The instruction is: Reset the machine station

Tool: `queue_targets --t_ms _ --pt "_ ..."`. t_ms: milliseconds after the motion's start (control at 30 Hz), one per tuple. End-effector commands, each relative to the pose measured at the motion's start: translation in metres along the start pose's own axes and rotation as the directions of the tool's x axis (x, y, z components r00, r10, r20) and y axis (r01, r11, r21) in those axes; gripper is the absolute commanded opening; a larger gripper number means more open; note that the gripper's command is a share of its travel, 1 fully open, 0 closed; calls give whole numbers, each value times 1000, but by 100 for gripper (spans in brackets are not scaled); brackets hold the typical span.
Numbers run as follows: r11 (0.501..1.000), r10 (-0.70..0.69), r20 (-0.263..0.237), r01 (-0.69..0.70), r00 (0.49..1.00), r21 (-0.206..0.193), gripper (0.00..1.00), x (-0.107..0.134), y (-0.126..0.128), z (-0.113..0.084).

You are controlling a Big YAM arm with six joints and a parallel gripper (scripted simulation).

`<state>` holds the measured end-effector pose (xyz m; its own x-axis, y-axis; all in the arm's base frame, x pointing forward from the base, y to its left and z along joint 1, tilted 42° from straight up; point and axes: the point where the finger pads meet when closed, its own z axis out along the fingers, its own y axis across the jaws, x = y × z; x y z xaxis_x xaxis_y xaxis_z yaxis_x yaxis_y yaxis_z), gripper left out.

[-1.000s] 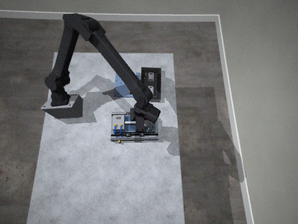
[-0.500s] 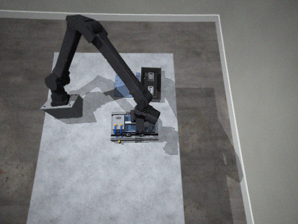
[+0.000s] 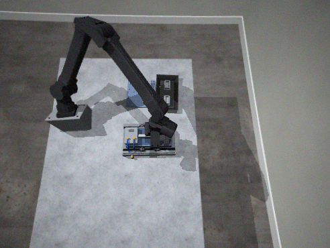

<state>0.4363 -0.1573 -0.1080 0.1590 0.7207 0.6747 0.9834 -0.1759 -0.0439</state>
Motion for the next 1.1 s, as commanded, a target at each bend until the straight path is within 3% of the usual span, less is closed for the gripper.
queue_targets --t_ms 0,1067 --pt "1000 -7 6 8 1000 -10 0 -5 9 4" --pt "1000 -5 8 5 1000 -20 0 -9 10 0"
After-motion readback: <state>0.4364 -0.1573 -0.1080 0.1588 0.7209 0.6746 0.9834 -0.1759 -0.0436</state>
